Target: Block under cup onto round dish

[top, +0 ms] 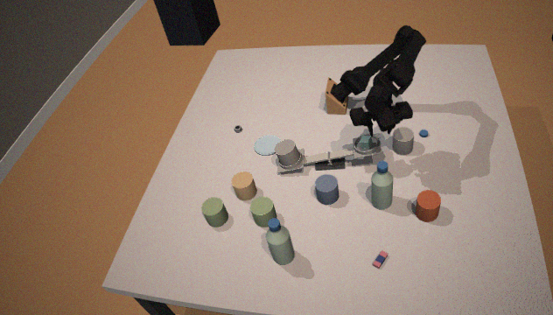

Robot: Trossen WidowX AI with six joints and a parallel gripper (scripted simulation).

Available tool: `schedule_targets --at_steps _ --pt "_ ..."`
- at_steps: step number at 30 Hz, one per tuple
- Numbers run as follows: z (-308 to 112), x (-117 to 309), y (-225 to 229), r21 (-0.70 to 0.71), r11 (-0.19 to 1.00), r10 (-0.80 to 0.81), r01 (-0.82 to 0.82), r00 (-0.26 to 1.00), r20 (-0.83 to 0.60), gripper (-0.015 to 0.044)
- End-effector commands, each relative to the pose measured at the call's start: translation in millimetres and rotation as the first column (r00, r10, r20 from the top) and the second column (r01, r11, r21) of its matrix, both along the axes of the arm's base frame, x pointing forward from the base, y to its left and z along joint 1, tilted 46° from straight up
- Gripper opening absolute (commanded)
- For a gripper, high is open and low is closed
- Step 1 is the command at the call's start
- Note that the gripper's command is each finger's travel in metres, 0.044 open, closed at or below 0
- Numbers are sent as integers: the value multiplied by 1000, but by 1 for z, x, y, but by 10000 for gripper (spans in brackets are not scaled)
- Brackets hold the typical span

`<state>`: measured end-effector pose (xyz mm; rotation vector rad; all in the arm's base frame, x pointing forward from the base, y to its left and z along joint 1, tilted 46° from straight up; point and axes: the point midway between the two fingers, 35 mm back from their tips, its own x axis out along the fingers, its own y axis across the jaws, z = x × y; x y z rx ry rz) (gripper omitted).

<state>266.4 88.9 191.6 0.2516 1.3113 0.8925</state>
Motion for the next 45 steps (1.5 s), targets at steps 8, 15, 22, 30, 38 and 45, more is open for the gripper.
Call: schedule_targets --at_steps 8,15,22,30,38,45 --pt "-10 5 -15 -15 960 276 -279 934 226 260" --pt "-16 7 -25 -51 892 434 -448 822 369 260" --pt "-23 9 -35 -106 799 558 -592 663 500 260" --pt "-26 9 -40 -141 744 604 -653 568 559 260" --pt "-36 8 -29 -141 744 604 -653 568 559 260" --pt "-42 7 -23 -142 744 604 -652 568 559 260"
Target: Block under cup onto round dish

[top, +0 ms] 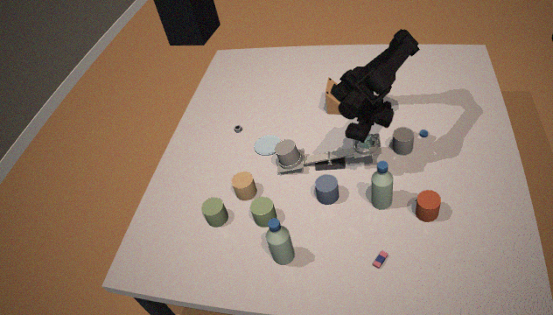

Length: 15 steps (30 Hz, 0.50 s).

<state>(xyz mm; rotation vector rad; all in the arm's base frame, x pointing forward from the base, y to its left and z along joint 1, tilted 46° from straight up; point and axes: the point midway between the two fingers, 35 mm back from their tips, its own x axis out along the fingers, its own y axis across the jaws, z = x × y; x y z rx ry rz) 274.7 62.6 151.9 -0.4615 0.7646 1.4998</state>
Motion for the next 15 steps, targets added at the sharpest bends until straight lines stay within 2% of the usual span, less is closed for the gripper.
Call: schedule_targets --at_steps 1,15 --pt "-4 -1 5 3 1000 -3 3 1000 -1 260" --pt "-19 -3 21 4 1000 -3 3 1000 0 260"
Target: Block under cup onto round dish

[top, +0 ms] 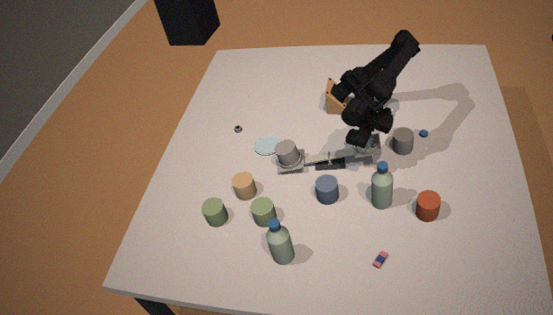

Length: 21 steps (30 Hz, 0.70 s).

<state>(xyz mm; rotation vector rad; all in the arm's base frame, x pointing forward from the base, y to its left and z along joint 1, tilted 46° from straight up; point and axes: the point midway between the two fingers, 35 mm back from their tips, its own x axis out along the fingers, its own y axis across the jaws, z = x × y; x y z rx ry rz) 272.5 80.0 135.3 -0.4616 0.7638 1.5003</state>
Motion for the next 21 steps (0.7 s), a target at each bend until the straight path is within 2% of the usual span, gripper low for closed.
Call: schedule_targets --at_steps 1,4,8,15,19,21 --pt "-4 -1 4 4 1000 -4 4 1000 -1 260" --pt "-5 -2 6 4 1000 -3 3 1000 -1 260" --pt "-5 -2 6 4 1000 -3 3 1000 -1 155" --pt "-5 -2 6 4 1000 -3 3 1000 -1 108" --pt "1 0 -1 1 1000 -19 19 1000 5 3" --pt "11 3 -11 -4 999 -39 39 999 13 0"
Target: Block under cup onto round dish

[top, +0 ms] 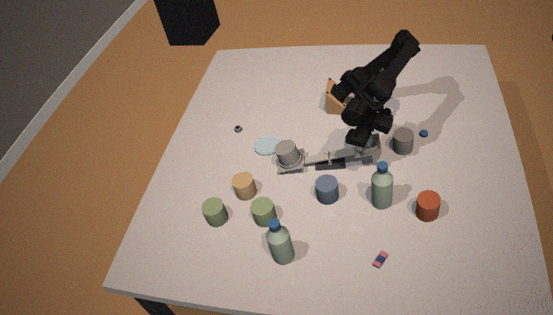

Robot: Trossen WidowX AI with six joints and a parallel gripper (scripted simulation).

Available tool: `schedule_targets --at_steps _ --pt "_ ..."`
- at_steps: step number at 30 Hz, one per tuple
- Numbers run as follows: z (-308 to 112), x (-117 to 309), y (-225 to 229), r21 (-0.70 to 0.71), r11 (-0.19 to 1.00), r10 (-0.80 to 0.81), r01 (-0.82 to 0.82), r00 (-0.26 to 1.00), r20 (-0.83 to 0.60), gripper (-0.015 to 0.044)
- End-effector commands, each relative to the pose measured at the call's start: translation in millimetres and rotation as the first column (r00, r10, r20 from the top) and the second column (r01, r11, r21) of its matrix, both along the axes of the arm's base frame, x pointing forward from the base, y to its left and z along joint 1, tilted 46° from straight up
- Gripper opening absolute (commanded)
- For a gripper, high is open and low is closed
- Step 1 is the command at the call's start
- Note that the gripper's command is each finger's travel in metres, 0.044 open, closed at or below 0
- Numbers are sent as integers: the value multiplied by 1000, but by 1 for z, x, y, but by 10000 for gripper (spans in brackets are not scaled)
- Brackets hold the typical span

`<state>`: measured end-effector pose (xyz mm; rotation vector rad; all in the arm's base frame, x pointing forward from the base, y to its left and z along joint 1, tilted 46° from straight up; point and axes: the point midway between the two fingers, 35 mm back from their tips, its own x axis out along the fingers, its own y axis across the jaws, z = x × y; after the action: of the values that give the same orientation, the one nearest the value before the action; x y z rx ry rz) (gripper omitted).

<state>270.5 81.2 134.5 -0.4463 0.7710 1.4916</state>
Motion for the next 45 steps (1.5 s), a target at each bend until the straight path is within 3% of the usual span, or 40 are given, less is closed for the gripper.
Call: schedule_targets --at_steps 1,14,45 --pt "16 5 -17 -10 999 -36 36 999 27 0" --pt "61 5 -62 -33 990 -132 134 989 60 0" --pt "-27 42 -134 -70 992 -101 104 994 46 0"
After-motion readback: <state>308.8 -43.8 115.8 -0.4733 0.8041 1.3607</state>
